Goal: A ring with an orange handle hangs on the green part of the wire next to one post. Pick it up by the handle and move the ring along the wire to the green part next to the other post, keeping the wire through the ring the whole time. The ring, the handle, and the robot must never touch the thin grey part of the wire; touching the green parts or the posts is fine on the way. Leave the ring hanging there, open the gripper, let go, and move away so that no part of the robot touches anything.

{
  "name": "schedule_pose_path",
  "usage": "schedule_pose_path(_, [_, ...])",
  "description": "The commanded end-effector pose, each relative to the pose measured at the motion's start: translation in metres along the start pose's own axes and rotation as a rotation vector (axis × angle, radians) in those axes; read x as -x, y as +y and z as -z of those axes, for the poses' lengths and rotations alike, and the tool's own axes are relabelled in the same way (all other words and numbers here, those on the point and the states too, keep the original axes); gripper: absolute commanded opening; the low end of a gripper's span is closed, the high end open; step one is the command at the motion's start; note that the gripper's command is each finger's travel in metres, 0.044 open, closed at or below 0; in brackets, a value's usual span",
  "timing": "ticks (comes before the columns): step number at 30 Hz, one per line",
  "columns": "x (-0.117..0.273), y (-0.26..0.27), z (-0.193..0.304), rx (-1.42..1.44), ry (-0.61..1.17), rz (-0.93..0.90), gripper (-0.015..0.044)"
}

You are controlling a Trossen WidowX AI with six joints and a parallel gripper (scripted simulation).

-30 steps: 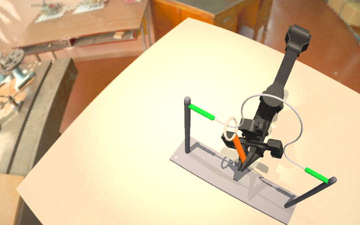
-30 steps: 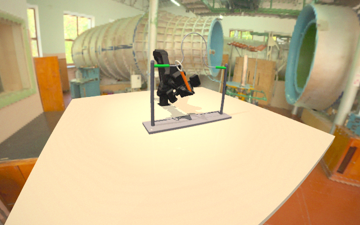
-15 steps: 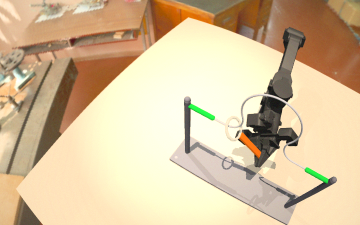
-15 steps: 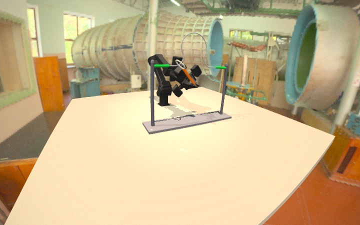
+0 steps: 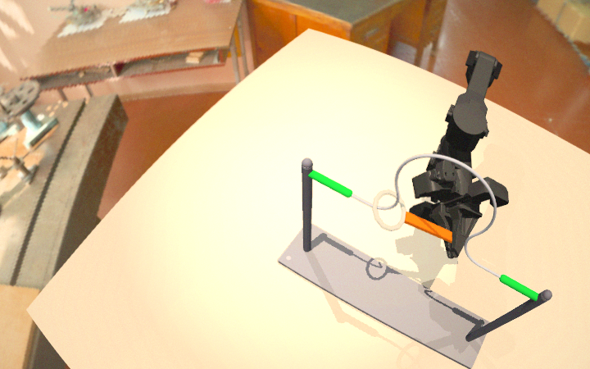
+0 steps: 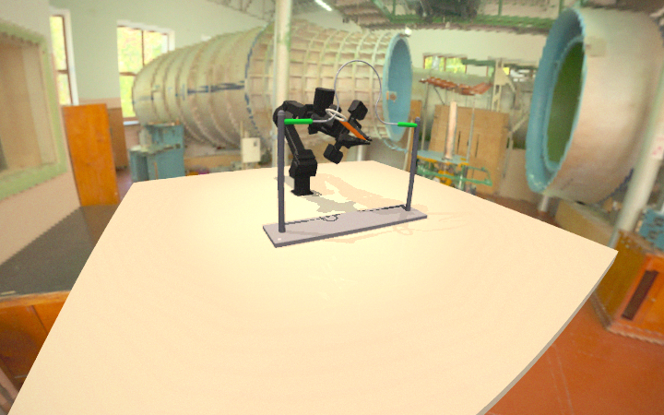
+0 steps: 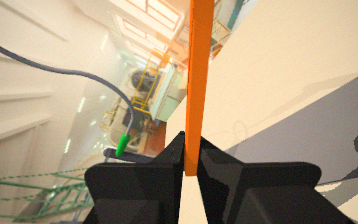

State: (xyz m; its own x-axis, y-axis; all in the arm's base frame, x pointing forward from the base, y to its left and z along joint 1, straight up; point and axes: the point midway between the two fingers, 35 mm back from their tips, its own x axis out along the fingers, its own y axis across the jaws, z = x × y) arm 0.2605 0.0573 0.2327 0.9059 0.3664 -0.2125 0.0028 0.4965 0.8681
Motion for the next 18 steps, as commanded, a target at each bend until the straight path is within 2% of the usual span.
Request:
schedule_pose_path(1, [0.009,0.016,-0.002,-0.066,0.047,-0.040,-0.0150])
schedule_pose_path(9, [0.022,0.036,-0.005,-0.179,0.133,-0.101,-0.0150])
schedule_pose_path(18, [0.025,0.054,-0.009,-0.284,0.139,-0.155,-0.0150])
